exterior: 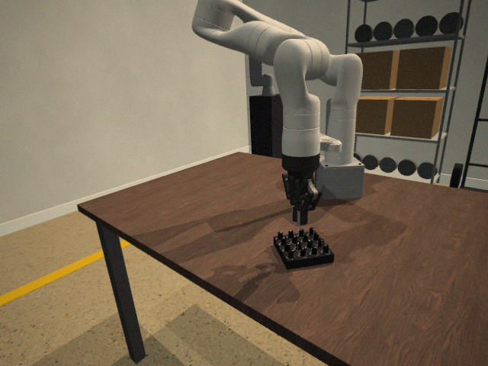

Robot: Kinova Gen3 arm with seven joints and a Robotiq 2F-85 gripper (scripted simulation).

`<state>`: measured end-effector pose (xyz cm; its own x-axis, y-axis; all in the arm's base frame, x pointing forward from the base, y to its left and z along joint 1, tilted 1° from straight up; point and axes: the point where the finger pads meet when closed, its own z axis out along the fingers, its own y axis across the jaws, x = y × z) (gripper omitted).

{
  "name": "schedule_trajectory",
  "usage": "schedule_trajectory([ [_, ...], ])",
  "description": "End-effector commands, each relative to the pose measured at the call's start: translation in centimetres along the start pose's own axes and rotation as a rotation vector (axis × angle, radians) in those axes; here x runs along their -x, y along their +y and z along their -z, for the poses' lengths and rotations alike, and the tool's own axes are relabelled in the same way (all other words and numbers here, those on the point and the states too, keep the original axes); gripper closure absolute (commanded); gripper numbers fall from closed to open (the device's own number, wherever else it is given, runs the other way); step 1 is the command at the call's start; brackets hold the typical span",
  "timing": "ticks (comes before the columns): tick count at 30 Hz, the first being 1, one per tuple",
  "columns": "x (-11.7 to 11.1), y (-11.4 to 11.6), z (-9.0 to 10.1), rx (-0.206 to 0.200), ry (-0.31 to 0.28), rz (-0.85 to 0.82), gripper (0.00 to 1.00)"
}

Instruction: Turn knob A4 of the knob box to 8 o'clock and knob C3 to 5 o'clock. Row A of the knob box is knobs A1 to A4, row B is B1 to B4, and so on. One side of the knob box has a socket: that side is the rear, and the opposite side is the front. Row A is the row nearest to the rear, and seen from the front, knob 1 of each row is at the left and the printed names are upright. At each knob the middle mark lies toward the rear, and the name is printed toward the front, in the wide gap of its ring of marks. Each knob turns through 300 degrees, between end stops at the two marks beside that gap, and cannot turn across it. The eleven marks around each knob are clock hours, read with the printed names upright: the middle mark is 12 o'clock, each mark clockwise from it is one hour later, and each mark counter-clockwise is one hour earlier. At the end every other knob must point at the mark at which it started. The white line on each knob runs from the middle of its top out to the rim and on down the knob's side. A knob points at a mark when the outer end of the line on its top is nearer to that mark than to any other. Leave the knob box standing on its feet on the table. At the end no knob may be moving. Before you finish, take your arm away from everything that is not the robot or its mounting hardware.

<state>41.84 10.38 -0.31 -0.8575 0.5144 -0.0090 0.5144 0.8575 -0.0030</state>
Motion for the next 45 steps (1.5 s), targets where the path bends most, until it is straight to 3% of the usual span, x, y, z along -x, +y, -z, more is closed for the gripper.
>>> schedule_trajectory([
  [1,0.0,0.0,0.1,0.001,-0.001,0.000,0.81],
  [15,0.1,0.0,-0.5,0.001,-0.001,0.000,0.81],
  [45,0.1,0.0,-3.6,0.001,-0.001,0.000,0.81],
])
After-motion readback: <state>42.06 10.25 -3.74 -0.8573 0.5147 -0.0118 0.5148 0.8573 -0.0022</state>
